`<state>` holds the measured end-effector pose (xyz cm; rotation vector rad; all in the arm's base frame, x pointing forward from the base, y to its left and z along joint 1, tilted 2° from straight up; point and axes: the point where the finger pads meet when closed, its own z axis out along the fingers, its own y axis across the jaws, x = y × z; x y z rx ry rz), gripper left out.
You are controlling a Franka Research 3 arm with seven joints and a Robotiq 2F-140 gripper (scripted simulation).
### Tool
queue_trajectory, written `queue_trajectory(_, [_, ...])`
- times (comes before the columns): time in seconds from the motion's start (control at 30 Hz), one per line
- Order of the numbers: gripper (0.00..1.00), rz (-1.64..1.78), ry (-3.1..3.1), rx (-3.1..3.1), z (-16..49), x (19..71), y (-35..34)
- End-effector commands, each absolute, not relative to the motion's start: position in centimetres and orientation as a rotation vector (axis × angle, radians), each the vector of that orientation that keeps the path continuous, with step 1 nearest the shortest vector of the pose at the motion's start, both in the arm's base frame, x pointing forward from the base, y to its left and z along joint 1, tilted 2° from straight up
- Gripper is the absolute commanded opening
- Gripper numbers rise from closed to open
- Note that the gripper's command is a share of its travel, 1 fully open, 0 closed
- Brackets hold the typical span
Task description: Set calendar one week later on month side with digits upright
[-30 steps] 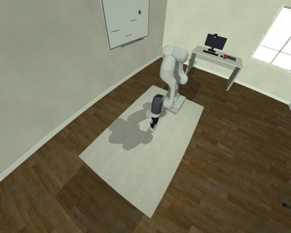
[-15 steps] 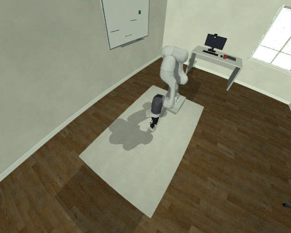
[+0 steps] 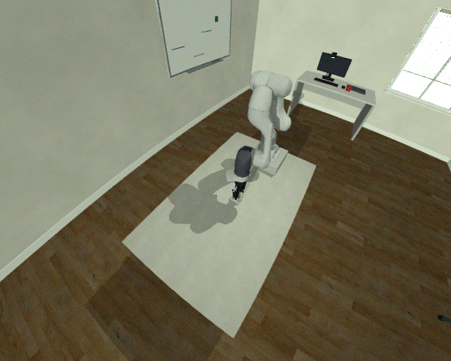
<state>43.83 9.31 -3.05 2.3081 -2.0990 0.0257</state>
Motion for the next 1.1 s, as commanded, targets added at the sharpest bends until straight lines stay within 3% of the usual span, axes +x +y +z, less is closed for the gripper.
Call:
queue_trajectory(0.0, [0.28, 0.031, -2.104, 2.308, -3.0, 44.0, 9.4])
queue_trajectory(1.07, [0.28, 0.031, -2.104, 2.308, 6.0, 44.0, 9.6])
